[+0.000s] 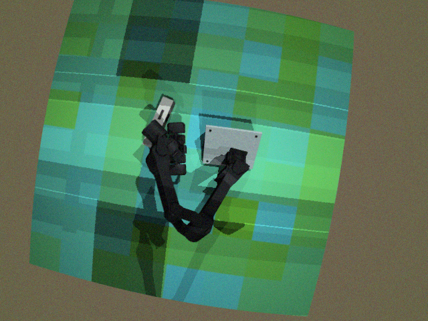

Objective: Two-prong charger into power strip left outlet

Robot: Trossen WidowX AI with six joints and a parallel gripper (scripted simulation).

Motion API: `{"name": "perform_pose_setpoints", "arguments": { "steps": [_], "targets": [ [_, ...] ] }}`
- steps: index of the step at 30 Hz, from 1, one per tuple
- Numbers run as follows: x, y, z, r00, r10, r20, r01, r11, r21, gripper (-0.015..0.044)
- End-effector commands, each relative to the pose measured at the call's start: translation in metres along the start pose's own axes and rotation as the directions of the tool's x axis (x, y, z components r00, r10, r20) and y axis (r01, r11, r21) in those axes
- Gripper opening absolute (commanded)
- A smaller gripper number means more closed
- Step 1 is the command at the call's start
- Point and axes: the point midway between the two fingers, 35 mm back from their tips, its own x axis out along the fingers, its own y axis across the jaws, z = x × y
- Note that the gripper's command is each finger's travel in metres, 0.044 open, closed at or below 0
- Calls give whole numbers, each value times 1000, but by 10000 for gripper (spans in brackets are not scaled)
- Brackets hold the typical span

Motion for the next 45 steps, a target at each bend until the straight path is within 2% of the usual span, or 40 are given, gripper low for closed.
{"name": "perform_pose_setpoints", "arguments": {
  "steps": [1,18,45],
  "targets": [
    [3,-5,-3,1000,1,-2,-1,998,68,0],
    [16,-22,-11,1000,21,-4,-18,935,355,0],
    [16,-38,14,1000,24,-3,-20,918,396,0]
  ]
}}
